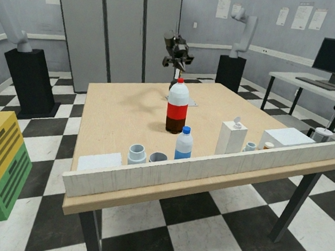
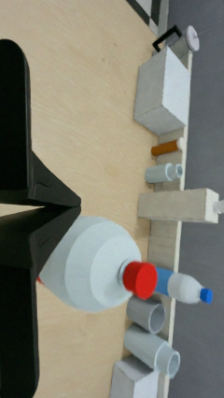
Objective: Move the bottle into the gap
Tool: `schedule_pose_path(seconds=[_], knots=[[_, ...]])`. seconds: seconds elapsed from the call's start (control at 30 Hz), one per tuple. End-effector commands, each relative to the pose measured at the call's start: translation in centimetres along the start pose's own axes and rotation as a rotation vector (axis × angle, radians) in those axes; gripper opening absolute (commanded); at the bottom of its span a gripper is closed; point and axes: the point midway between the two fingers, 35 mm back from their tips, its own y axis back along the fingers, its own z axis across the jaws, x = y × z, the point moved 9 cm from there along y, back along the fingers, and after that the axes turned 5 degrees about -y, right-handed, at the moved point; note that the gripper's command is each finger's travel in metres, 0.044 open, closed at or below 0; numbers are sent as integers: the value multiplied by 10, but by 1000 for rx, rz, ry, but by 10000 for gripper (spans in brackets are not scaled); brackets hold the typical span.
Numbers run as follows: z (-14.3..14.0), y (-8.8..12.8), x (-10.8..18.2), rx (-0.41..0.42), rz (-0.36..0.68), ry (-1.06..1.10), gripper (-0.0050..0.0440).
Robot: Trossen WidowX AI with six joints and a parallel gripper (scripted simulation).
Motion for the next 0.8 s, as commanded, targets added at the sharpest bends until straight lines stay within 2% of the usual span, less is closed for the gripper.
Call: schedule_pose_path(seconds=[0.0, 0.1, 0.17, 0.3, 0.77], knots=[[-10, 25, 5, 54, -59, -2, -50], [-18, 42, 10, 102, -96, -12, -50], [-18, 42, 10, 102, -96, -12, -50], [-24, 61, 16, 158, -135, -21, -50], [-30, 53, 25, 161, -134, -25, -50]])
